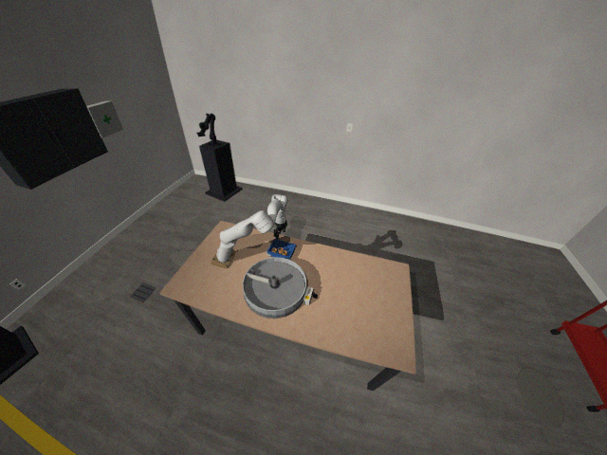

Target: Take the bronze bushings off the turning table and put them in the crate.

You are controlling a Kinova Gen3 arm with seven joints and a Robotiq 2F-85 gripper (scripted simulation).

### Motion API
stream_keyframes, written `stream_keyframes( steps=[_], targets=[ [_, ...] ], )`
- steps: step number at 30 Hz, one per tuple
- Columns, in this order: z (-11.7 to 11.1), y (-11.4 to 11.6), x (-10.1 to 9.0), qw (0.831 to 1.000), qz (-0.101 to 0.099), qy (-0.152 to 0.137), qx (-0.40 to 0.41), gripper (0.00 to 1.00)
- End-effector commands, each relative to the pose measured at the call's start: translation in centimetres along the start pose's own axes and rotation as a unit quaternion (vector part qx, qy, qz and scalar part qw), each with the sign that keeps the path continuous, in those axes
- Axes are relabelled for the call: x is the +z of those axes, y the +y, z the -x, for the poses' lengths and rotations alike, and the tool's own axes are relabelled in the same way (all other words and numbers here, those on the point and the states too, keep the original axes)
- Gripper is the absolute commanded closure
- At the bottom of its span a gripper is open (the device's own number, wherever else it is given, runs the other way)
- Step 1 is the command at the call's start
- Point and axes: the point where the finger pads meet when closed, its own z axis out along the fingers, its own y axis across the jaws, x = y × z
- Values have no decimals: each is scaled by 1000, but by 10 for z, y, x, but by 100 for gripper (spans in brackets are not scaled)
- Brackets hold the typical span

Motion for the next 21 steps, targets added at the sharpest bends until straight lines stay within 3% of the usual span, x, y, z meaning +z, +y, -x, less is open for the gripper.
stream_keyframes(
  steps=[1,6,21],
  targets=[
    [0,0,0,1000,0,0,1,0],
    [3,-11,-15,995,0,-1,-97,0],
    [2,-11,-15,995,0,-1,-98,0]
  ],
)
